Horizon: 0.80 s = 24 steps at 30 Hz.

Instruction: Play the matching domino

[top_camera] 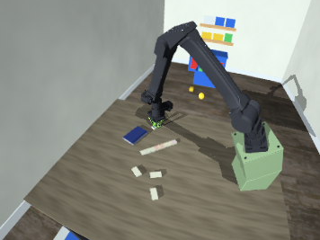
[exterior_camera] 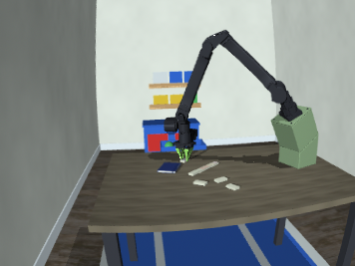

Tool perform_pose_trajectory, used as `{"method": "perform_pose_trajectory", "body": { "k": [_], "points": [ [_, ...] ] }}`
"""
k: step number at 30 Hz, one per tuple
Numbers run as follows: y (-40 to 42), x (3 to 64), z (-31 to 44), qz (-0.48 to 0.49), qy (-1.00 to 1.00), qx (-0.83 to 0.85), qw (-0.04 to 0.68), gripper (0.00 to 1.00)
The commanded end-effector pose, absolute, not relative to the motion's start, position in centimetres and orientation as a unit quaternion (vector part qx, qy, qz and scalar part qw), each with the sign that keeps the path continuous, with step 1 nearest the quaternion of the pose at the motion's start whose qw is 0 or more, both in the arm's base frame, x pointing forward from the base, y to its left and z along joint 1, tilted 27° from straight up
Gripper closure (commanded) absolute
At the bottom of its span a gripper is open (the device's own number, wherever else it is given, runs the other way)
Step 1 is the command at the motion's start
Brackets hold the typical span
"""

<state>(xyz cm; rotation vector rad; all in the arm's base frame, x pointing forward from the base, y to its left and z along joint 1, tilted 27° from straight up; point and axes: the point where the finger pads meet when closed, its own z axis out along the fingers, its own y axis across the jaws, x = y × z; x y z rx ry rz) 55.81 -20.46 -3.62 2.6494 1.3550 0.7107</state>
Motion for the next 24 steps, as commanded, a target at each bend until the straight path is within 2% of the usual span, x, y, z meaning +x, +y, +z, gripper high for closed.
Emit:
{"method": "perform_pose_trajectory", "body": {
  "k": [1,14,24],
  "points": [
    [-21.0,57.4,-2.3,0.243,0.44,0.863,0.053,0.79],
    [-21.5,55.6,1.3,0.244,0.44,0.863,0.053,0.79],
    [-20.8,55.1,0.5,0.237,0.441,0.864,0.043,0.79]
  ]
}}
